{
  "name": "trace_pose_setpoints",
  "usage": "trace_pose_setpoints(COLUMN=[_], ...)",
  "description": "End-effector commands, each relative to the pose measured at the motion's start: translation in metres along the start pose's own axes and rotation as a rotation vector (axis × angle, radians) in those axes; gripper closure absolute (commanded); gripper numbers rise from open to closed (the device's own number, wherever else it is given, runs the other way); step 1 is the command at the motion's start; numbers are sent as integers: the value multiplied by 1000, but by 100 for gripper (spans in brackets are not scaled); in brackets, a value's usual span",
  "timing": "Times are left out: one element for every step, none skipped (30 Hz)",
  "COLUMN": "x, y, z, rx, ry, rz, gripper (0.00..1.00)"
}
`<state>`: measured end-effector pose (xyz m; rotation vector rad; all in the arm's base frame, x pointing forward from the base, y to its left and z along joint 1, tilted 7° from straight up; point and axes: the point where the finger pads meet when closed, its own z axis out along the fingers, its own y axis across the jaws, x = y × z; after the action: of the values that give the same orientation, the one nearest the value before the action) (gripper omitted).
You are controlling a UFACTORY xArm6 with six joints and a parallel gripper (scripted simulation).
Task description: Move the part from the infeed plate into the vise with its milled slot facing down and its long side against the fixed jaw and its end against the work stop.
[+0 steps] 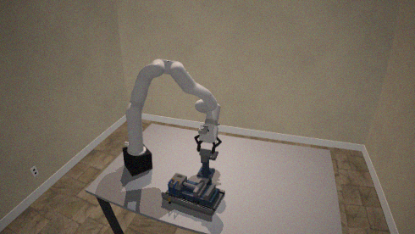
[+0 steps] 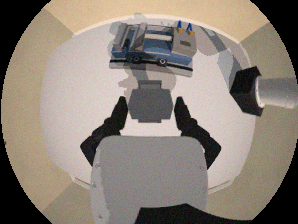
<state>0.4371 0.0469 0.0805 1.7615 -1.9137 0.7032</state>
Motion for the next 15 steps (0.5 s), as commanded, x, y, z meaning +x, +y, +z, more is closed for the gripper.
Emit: trace_pose_setpoints(x=[0, 0, -1, -1, -1, -2, -2, -2, -2, -1, -1, -1, -1, -1, -1], y=[-1, -1, -1, 0, 0, 0, 0, 0, 0, 0, 0, 0, 0, 0, 0], z=[-1, -1, 0, 0, 1, 1, 1, 1, 1, 1, 1, 1, 1, 1, 1], rx=[3, 3, 3, 3, 3, 3, 2, 2, 2, 2, 2, 2, 2, 2, 2], ry=[-2, -2, -2, -2, -2, -2, -4, -6, -7, -9, -11, -14, -16, -19, -22], rz=[2, 2, 2, 2, 2, 2, 2, 2, 2, 2, 2, 2, 2, 2, 2], gripper=[11, 11, 11, 11, 11, 11, 11, 11, 11, 11, 11, 11, 11, 11, 11])
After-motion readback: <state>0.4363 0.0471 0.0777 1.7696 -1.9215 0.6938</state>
